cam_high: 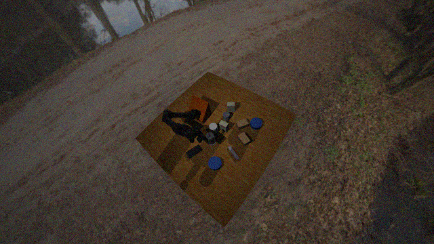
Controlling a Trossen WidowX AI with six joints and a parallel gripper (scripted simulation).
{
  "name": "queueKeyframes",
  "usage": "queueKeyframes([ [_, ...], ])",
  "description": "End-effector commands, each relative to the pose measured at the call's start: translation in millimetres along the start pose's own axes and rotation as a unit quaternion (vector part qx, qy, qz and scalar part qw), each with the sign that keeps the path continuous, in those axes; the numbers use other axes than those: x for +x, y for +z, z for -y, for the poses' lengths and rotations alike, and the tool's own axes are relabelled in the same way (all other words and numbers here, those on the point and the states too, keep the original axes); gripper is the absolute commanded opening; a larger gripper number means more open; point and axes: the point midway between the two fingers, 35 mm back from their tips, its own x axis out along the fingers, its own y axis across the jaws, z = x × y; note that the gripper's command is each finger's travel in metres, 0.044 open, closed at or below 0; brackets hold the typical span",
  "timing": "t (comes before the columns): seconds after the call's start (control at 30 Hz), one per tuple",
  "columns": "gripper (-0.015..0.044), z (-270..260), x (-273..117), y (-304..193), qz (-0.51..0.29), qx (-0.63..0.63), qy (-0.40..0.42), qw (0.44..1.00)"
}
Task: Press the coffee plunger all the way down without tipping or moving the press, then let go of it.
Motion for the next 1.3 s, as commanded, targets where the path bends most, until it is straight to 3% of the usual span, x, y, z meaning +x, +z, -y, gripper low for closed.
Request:
queueKeyframes([
  [0.0, 0.0440, -1.4, -1.0, -27.4, 0.040, -0.133, -0.002, 0.990],
  [0.23, 0.0440, -4.3, -3.4, -55.3, 0.042, -0.225, 0.007, 0.973],
  [0.5, 0.0440, 10.6, -12.4, -75.1, 0.131, -0.408, -0.017, 0.903],
  [0.6, 0.0440, 16.0, -23.7, -83.7, 0.200, -0.510, -0.021, 0.836],
  [0.73, 0.0440, 14.3, -49.5, -102.0, 0.307, -0.639, 0.005, 0.705],
  [0.9, 0.0440, 10.2, -79.0, -127.2, 0.395, -0.718, 0.051, 0.570],
  [1.27, 0.0440, 33.4, -31.8, -104.5, 0.417, -0.673, 0.015, 0.611],
])
